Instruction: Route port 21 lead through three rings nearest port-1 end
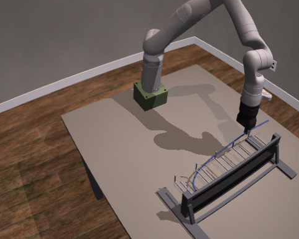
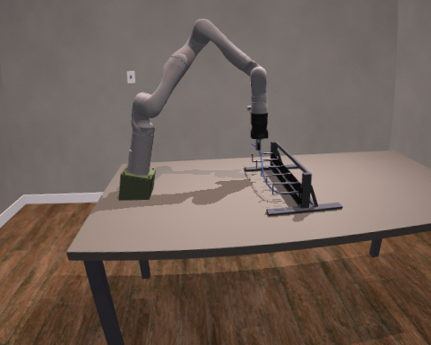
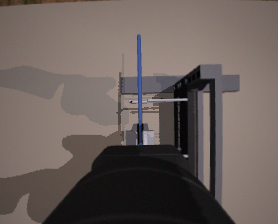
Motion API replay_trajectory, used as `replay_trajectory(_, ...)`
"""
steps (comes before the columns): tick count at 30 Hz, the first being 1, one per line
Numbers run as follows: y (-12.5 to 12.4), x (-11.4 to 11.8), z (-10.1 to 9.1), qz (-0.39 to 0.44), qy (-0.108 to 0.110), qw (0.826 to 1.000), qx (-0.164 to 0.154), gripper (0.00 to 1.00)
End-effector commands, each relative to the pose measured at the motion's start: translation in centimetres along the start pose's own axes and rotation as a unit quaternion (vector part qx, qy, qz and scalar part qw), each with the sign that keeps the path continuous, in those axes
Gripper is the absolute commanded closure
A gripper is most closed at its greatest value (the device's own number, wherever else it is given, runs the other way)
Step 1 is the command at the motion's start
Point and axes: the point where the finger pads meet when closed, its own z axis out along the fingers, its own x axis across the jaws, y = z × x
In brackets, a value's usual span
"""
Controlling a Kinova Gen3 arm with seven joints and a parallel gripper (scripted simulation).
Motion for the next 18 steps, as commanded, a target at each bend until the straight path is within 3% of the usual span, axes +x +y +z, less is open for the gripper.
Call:
replay_trajectory(1, 0.3, -0.1, 0.6, 0.002, -0.002, 1.0, -0.002, 1.0)
replay_trajectory(18, 0.3, -0.1, 3.6, 0.002, -0.002, 1.0, -0.002, 1.0)
